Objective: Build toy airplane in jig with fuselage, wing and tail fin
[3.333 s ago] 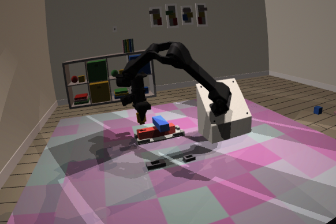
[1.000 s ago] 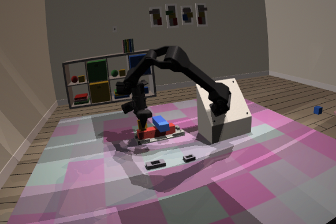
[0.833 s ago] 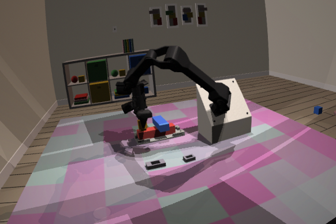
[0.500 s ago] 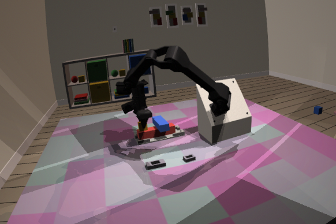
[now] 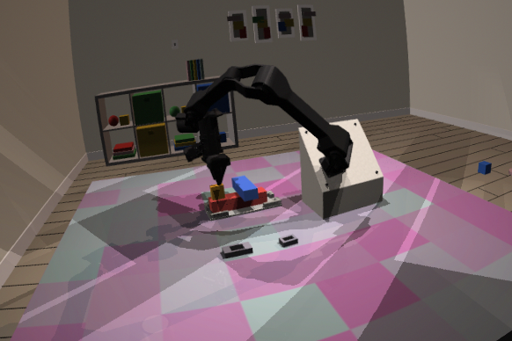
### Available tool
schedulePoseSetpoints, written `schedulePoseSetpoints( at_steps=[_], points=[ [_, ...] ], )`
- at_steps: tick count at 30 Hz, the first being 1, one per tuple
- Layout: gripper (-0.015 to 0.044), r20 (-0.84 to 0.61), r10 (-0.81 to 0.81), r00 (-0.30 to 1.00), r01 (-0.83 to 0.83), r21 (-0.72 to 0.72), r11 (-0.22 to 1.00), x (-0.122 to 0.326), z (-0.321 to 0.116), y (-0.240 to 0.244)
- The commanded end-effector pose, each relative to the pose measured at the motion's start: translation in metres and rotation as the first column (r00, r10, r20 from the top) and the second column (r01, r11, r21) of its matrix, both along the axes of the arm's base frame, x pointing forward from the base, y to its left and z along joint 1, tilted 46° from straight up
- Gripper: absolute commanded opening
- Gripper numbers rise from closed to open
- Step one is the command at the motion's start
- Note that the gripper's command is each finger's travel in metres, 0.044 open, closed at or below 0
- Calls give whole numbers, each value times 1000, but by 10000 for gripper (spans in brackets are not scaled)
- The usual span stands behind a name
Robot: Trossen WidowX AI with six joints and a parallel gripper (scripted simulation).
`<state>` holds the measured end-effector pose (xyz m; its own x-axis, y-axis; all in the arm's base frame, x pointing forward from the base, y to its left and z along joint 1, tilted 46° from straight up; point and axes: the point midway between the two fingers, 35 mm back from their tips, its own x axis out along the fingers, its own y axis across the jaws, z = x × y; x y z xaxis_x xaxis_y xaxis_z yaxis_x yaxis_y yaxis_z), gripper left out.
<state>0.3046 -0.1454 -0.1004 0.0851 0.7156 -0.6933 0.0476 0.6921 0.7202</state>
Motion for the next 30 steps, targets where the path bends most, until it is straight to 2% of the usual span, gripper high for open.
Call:
schedulePoseSetpoints(
  at_steps=[1, 30],
  points=[
    [260, 23, -16, 1000, 16, -21, 1000, -5, 37, -39],
    [260, 23, -16, 1000, 16, -21, 1000, -2, 36, -41]
  ],
)
